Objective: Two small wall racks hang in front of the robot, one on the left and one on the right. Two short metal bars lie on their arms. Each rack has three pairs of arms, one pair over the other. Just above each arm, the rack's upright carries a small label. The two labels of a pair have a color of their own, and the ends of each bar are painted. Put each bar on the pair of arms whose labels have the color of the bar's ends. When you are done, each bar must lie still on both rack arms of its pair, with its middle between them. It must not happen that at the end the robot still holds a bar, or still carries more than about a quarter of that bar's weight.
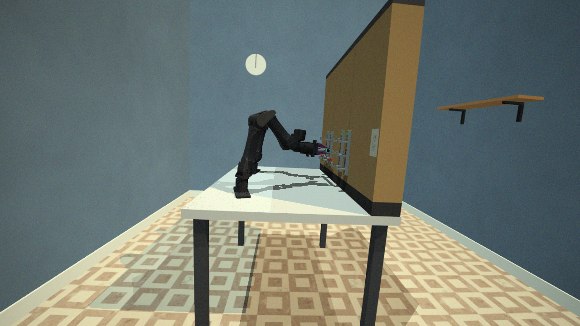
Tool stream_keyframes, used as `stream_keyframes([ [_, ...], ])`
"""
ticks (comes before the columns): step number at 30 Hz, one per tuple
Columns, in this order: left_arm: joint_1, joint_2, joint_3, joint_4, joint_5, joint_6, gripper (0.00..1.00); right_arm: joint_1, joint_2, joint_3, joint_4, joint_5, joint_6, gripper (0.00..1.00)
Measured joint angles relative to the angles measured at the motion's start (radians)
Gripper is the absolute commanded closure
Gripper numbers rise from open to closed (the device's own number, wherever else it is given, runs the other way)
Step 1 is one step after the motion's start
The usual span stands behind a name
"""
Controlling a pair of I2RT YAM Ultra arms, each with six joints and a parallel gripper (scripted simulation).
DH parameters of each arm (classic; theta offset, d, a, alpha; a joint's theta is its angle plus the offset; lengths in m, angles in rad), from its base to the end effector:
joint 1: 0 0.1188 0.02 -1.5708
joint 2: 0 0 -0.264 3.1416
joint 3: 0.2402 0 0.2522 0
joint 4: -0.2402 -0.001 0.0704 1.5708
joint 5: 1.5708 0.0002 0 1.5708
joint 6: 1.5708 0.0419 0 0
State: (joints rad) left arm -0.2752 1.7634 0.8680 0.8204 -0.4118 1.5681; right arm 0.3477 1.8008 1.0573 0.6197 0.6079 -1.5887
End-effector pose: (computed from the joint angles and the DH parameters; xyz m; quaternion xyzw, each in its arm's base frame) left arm 0.3696 -0.0859 0.2159 0.4876 0.5446 0.5207 0.4411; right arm 0.3887 0.1165 0.2411 -0.4769 0.5686 -0.5498 0.3835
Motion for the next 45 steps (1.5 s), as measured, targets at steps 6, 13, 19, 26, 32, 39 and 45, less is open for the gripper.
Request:
stream_keyframes([
  [6,0.000,0.000,0.000,-0.018,-0.001,0.014,1.00,0.000,0.040,-0.037,0.077,0.003,0.005,0.59],
  [13,0.000,0.000,0.000,-0.024,0.000,0.016,1.00,0.000,0.043,-0.040,0.115,0.003,0.005,0.43],
  [19,0.000,0.000,0.000,-0.030,0.000,0.017,1.00,0.000,0.043,-0.040,0.129,0.003,0.005,0.32],
  [26,0.000,0.000,0.000,-0.039,0.000,0.019,1.00,0.000,0.043,-0.040,0.135,0.003,0.005,0.19],
  [32,0.000,0.000,0.000,-0.053,0.000,0.021,1.00,0.000,0.043,-0.040,0.137,0.003,0.005,0.06],
  [39,0.000,-0.010,0.000,-0.074,0.000,0.026,1.00,0.000,0.043,-0.040,0.140,0.004,0.005,0.00],
  [45,0.000,-0.020,0.000,-0.089,0.000,0.028,1.00,0.000,0.043,-0.040,0.143,0.004,0.005,0.00],
])
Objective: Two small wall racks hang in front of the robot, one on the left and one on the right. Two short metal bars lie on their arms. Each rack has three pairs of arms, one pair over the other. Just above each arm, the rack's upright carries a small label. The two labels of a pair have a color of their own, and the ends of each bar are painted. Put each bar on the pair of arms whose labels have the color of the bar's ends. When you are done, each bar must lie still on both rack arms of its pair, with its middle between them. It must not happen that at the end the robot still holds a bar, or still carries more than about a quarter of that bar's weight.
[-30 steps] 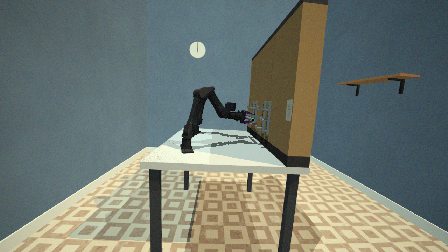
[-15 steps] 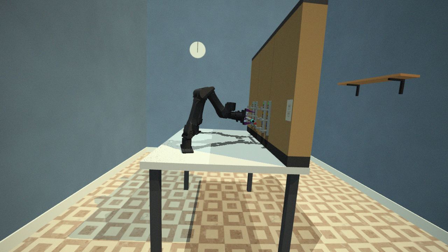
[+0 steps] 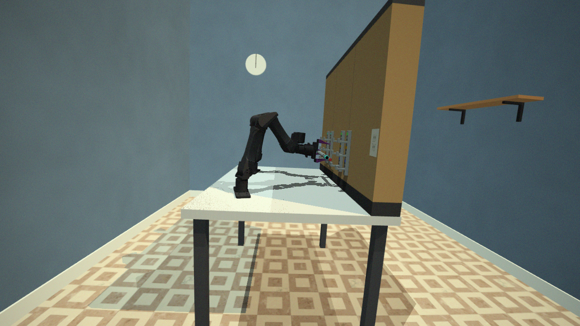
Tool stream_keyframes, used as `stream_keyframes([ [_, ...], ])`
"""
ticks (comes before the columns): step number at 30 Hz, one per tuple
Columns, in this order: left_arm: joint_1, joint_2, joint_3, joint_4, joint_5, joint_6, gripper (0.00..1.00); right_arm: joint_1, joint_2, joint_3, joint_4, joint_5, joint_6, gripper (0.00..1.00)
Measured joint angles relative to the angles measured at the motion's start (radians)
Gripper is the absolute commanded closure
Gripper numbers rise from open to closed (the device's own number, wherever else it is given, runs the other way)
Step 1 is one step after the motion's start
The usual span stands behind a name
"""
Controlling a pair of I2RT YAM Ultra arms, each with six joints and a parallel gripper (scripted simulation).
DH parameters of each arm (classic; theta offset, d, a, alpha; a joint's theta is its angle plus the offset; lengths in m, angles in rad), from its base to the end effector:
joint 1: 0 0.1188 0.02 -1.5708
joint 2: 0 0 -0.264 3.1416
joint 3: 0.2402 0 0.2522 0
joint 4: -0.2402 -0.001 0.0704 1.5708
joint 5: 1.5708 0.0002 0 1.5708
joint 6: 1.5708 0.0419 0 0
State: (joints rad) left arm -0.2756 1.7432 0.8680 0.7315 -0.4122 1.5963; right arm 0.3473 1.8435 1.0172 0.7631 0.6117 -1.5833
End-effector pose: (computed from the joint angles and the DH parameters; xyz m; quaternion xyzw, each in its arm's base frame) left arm 0.3666 -0.0852 0.2135 0.5164 0.5467 0.5152 0.4111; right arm 0.3893 0.1164 0.2267 -0.4544 0.5652 -0.5571 0.4047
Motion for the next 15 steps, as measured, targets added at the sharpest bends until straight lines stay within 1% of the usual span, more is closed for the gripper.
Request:
stream_keyframes([
  [15,0.000,-0.009,0.027,-0.037,0.000,0.002,1.00,0.000,0.000,0.000,0.002,0.000,0.000,0.00],
])
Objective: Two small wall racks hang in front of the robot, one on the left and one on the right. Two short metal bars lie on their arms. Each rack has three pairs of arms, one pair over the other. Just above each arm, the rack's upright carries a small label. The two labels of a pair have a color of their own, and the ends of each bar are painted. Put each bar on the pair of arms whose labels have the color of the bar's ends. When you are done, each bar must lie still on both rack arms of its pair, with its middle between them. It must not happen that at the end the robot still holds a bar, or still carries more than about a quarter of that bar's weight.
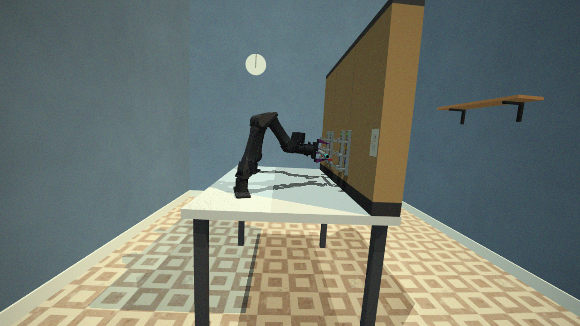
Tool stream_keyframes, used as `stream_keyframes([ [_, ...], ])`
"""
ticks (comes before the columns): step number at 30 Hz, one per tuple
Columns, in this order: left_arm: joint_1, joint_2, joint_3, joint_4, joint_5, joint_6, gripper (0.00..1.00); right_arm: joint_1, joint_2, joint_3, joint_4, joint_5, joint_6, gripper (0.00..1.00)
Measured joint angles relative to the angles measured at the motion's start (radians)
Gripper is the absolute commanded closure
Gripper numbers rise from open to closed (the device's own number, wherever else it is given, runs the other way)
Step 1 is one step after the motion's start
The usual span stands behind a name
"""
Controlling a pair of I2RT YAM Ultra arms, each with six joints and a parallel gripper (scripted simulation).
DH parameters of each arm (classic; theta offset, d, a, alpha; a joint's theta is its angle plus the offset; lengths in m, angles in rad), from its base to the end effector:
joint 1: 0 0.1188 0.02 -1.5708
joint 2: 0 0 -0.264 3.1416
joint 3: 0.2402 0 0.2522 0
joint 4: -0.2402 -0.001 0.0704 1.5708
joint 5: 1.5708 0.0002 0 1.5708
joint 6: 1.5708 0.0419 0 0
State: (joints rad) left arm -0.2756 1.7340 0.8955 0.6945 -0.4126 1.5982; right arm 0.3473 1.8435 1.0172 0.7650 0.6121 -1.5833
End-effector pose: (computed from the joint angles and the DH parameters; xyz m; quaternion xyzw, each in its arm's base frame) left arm 0.3695 -0.0860 0.2214 0.5169 0.5464 0.5156 0.4104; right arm 0.3893 0.1164 0.2269 -0.4536 0.5651 -0.5574 0.4053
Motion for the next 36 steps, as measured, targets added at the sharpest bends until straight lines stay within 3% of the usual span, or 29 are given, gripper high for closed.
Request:
stream_keyframes([
  [36,0.000,-0.016,0.017,-0.041,-0.010,0.001,1.00,0.000,0.000,0.000,0.000,0.000,0.000,0.00],
])
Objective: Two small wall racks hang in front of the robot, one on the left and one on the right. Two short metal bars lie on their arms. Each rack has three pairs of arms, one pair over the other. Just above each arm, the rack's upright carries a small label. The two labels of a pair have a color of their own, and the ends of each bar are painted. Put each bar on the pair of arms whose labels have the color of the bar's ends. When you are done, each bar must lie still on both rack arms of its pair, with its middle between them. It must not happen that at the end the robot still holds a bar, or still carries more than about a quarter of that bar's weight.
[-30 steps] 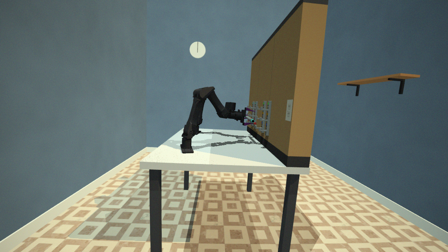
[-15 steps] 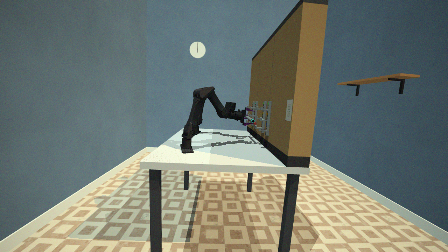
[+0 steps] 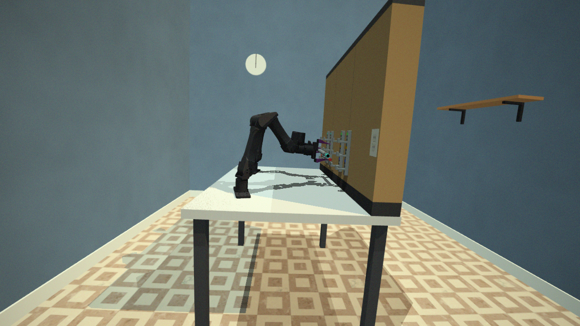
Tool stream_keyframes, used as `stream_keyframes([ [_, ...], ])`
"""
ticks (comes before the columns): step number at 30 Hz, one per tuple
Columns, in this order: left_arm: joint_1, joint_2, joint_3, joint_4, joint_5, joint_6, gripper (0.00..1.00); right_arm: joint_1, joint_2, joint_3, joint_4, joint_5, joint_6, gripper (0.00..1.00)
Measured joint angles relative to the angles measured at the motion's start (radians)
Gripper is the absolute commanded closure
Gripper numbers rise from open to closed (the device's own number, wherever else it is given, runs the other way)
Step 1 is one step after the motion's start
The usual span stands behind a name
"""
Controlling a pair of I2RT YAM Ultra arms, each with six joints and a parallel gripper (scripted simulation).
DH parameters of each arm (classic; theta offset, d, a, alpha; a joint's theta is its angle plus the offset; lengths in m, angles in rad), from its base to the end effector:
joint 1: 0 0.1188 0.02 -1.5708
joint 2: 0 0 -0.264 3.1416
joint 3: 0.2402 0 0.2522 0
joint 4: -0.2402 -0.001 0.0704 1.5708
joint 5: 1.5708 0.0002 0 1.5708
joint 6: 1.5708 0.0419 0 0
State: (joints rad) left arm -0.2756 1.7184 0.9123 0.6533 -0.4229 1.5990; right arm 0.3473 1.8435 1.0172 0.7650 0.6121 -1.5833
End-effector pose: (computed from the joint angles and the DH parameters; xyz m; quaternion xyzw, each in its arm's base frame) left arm 0.3697 -0.0856 0.2280 0.5172 0.5494 0.5168 0.4043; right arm 0.3893 0.1164 0.2269 -0.4536 0.5651 -0.5574 0.4053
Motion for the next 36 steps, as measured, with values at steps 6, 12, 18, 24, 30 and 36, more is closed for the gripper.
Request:
stream_keyframes([
  [6,0.000,-0.004,0.000,-0.004,-0.003,0.000,1.00,0.000,0.000,0.000,0.000,0.000,0.000,0.00],
  [12,0.000,-0.005,0.000,-0.011,-0.006,0.000,1.00,0.000,0.000,0.000,0.000,0.000,0.000,0.00],
  [18,-0.002,-0.005,0.000,-0.012,-0.011,0.000,1.00,0.000,0.000,0.000,0.000,0.000,0.000,0.00],
  [24,-0.011,-0.005,0.009,-0.014,-0.014,0.000,1.00,0.000,0.000,0.000,0.000,0.000,0.000,0.00],
  [30,-0.013,-0.005,0.015,-0.014,-0.016,0.000,1.00,0.000,0.000,0.000,0.000,0.000,0.000,0.00],
  [36,-0.013,-0.005,0.015,-0.014,-0.018,0.000,1.00,0.000,0.000,0.000,0.000,0.000,0.000,0.00],
])
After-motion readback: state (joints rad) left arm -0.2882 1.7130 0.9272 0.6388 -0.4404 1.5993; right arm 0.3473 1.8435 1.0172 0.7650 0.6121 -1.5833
